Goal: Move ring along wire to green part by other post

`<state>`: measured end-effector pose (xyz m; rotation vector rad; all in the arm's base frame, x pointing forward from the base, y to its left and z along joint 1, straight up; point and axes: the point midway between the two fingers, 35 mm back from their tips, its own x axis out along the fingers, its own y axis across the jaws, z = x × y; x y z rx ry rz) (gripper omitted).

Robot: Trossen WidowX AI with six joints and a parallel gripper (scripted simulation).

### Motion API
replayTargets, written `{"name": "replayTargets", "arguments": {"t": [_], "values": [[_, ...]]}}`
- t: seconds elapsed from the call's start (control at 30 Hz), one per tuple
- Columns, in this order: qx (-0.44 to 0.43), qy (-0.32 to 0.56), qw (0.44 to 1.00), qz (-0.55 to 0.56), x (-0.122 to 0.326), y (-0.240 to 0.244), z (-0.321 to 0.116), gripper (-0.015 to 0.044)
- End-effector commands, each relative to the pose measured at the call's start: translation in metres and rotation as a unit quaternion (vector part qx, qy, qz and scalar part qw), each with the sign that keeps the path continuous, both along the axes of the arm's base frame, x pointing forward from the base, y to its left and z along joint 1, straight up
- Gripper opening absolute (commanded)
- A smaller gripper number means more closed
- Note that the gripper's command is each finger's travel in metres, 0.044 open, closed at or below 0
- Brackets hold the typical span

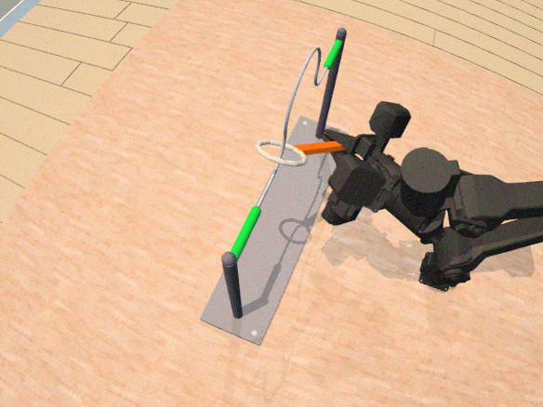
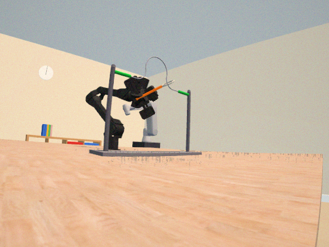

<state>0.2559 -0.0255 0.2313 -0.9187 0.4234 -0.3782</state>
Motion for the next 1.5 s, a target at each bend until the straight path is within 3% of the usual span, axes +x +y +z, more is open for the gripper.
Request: {"name": "replayTargets", "arguments": {"t": [0.0, 1.03, 1.47], "values": [[0.048, -0.008, 0.999, 0.016, 0.005, 0.008, -0.016, -0.015], [0.37, -0.017, 0.928, 0.019, 0.007, 0.101, -0.066, -0.015], [0.435, -0.019, 0.9, 0.019, 0.007, 0.131, -0.068, -0.015]]}}
